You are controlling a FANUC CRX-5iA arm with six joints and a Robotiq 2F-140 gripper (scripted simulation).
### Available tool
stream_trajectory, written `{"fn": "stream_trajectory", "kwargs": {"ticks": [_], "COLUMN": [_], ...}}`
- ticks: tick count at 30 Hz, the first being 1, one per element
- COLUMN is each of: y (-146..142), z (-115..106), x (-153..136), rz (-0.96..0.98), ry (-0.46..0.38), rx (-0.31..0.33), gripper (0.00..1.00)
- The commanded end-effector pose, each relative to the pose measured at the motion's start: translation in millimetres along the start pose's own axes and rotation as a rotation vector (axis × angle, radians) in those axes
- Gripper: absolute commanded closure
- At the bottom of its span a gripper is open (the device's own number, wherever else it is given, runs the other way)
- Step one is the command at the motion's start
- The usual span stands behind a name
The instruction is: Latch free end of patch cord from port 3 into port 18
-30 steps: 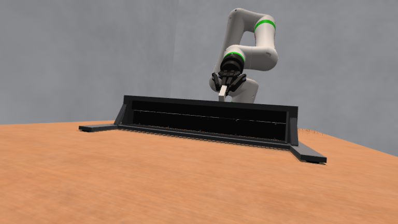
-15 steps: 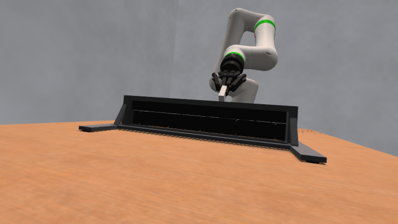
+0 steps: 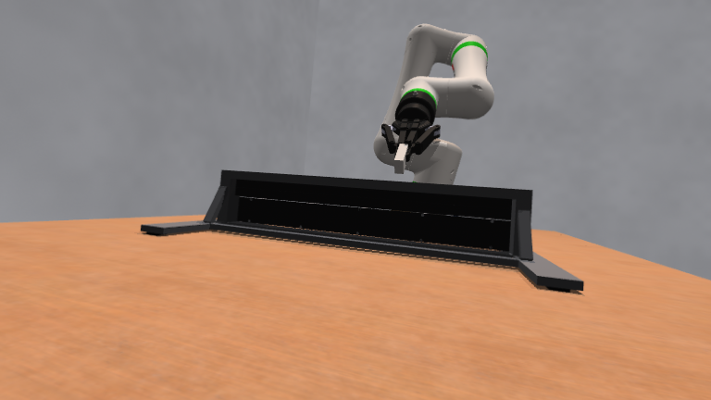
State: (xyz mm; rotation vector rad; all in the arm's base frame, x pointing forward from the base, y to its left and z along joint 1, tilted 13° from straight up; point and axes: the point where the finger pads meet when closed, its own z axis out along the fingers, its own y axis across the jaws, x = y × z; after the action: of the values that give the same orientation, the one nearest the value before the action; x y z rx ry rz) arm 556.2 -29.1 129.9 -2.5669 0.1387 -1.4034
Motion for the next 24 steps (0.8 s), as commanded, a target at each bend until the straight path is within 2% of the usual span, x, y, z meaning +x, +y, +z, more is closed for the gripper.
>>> {"fn": "stream_trajectory", "kwargs": {"ticks": [1,6,11,24], "y": [-0.6,-1.0,-1.2,0.0], "z": [-28.2,-68.5,-94.4,-103.6], "x": [0.5,0.5,0.5,0.6], "rz": [0.000,0.000,0.000,0.000], "ry": [-0.001,-0.001,-0.001,-0.001], "rx": [-0.009,-0.009,-0.009,-0.009], "gripper": [1.00,1.00,1.00,1.00]}}
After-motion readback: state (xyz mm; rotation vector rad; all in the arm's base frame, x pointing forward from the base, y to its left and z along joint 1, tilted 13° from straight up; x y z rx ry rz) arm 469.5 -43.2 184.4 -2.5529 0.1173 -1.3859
